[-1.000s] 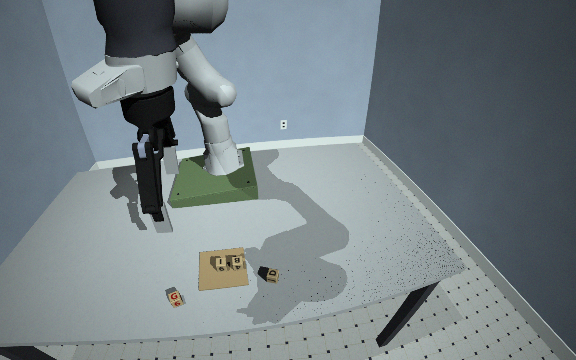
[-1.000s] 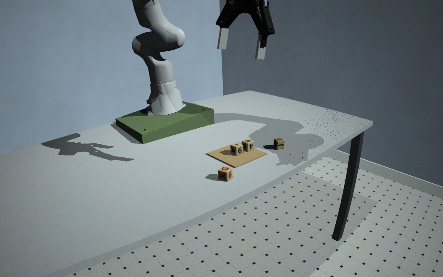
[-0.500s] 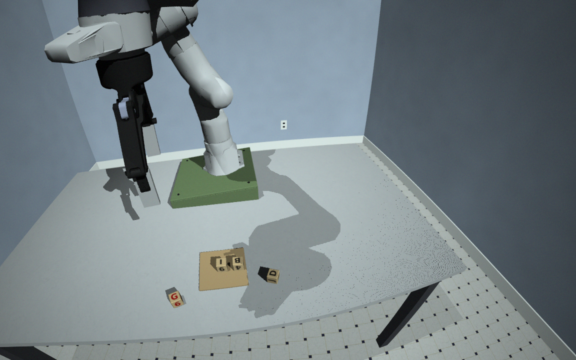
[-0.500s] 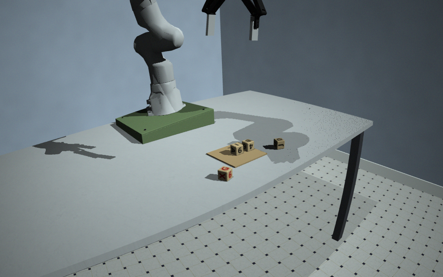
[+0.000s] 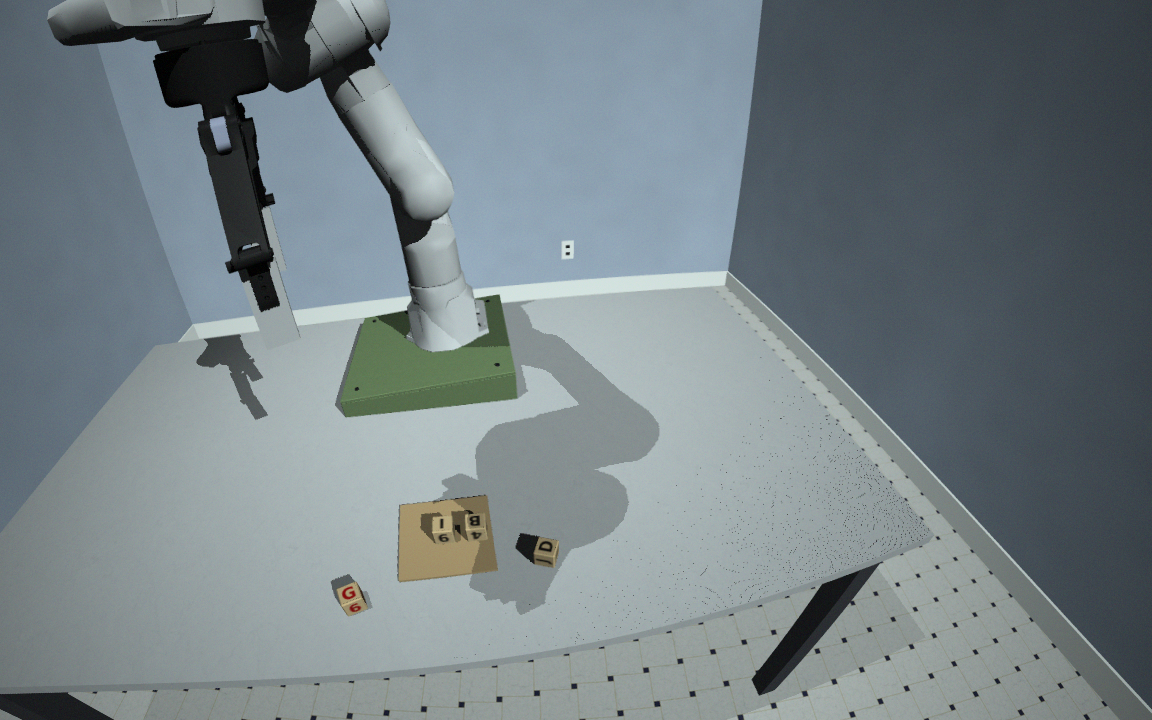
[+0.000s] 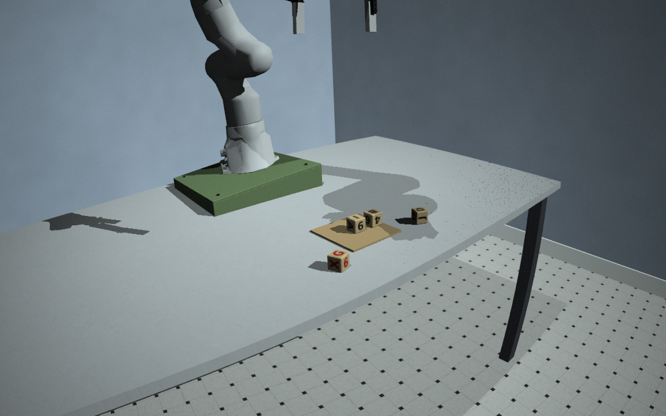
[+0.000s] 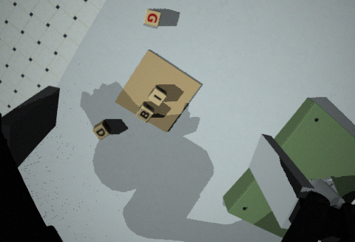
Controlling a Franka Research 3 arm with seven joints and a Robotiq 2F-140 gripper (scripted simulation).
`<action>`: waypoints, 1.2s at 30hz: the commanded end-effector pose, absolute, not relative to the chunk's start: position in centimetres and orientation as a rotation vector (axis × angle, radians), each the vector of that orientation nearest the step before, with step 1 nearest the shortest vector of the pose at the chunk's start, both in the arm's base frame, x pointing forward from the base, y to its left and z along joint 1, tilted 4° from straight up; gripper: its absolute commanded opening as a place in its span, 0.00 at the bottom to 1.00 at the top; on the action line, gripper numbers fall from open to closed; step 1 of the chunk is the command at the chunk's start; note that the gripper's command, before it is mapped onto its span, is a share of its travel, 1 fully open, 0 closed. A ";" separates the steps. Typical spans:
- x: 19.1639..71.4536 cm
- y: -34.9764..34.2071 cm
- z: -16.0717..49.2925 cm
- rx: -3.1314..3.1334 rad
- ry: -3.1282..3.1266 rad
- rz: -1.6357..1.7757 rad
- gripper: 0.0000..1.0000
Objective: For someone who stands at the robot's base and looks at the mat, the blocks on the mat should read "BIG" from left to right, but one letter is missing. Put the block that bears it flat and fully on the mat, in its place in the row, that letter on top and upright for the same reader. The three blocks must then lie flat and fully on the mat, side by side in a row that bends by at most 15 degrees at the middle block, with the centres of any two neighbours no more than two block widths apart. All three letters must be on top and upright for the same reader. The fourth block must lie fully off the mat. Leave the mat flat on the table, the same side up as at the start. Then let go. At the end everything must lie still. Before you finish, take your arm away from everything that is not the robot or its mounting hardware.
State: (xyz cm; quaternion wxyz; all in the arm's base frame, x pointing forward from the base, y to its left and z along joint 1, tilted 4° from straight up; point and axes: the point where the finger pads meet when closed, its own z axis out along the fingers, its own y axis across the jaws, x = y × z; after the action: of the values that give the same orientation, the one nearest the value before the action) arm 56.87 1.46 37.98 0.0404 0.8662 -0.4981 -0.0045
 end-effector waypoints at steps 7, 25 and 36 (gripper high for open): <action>55.8 0.4 41.2 2.856 -1.256 -0.011 1.00; 57.0 3.0 31.1 2.469 -1.715 -0.023 1.00; 56.9 4.1 27.5 2.319 -1.847 -0.006 1.00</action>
State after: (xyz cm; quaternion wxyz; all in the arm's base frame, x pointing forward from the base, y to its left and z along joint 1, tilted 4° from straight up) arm 56.56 3.77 28.16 0.0882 0.8166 -0.5702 -0.0132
